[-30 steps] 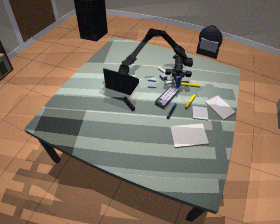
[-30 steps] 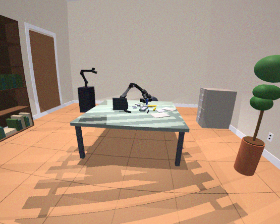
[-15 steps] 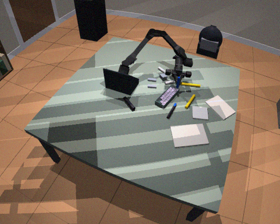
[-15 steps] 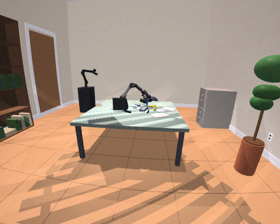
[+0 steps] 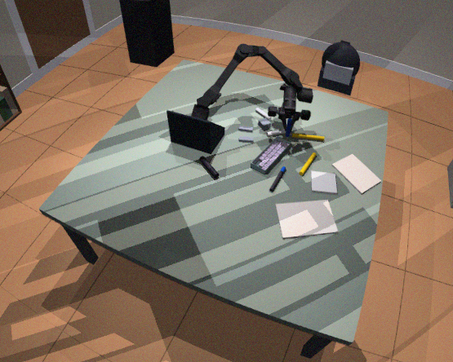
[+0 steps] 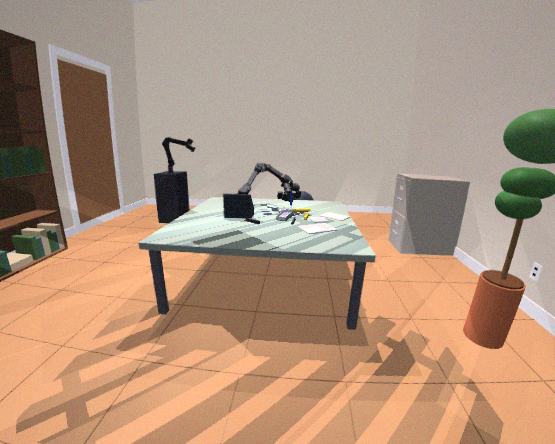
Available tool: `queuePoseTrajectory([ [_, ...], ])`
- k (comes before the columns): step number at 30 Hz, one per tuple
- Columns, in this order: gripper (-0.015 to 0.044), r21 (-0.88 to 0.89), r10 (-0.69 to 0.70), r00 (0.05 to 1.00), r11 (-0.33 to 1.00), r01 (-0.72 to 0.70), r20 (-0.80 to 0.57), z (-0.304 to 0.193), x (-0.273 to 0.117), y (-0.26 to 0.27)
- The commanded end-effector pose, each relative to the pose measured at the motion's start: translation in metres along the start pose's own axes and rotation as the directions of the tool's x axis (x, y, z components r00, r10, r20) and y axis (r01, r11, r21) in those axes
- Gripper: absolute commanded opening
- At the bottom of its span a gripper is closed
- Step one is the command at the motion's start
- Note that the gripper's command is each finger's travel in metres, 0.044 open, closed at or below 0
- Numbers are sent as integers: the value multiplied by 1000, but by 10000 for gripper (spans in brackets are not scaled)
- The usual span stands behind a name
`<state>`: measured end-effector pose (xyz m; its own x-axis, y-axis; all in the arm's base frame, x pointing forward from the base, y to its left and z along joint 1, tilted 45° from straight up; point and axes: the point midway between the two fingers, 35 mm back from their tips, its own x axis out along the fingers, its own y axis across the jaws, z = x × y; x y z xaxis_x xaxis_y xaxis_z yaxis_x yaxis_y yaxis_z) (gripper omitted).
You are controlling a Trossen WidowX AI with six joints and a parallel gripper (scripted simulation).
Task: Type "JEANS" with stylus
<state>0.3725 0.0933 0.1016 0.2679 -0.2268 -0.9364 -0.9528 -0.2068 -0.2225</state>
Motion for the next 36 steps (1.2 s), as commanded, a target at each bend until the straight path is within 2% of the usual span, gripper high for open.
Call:
queuePoseTrajectory([
  [1, 81, -8, -2, 1000, 1000, 2, -3, -4, -4, 0],
  [3, 84, 7, -6, 1000, 1000, 6, -2, -5, -3, -1],
  [9, 44, 7, -6, 1000, 1000, 6, -2, -5, -3, -1],
  [11, 0, 7, -5, 1000, 1000, 5, -2, -6, -1, 0],
  [36, 0, -10, 3, 1000, 1000, -3, -6, -41, 53, 60],
])
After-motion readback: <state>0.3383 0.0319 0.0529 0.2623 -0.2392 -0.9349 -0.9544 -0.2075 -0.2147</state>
